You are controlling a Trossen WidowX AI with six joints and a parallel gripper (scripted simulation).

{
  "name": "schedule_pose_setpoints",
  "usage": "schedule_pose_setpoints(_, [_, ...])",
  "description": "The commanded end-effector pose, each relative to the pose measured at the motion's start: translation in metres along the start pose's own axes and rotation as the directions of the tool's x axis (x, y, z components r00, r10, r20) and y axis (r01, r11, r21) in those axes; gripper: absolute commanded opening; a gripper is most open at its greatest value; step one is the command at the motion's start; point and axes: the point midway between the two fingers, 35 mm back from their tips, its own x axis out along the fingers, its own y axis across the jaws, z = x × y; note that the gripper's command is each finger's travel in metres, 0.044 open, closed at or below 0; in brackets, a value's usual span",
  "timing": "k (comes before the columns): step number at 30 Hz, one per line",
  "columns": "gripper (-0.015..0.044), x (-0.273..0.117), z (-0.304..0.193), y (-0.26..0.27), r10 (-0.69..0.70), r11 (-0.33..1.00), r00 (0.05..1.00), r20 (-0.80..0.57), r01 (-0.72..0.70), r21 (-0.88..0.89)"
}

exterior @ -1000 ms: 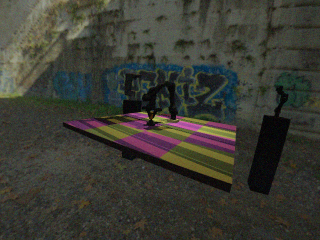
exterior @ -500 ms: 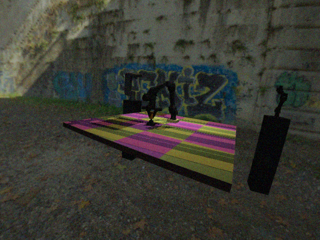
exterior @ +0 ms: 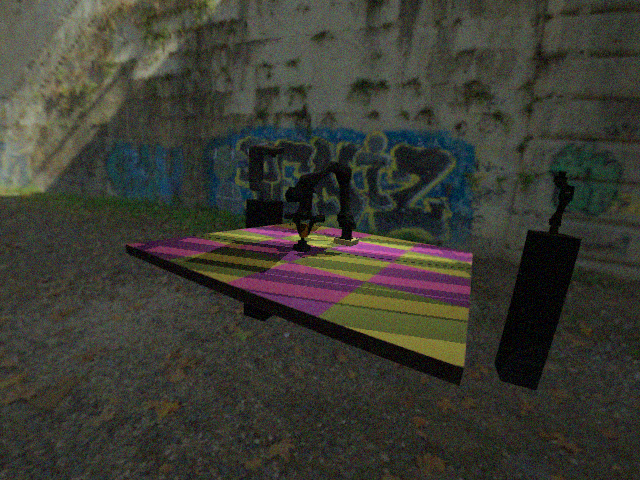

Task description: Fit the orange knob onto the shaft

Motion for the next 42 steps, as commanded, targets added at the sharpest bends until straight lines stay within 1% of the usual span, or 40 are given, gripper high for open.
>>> schedule_pose_setpoints(1, [0.0000,-0.0005,0.0017,-0.0006,-0.001,1.000,1.000,0.006,0.001,-0.006])
schedule_pose_setpoints(29, [0.0000,0.0033,0.0047,-0.0032,-0.001,1.000,1.000,0.006,0.001,-0.006])
schedule_pose_setpoints(35, [0.0000,-0.0016,0.0020,-0.0014,-0.001,1.000,1.000,0.006,0.001,-0.006])
schedule_pose_setpoints(38, [0.0000,-0.0018,0.0018,-0.0012,-0.001,0.998,1.000,0.006,0.001,-0.058])
schedule_pose_setpoints(42, [0.0000,-0.0016,0.0019,-0.0015,-0.001,0.979,1.000,0.006,0.002,-0.203])
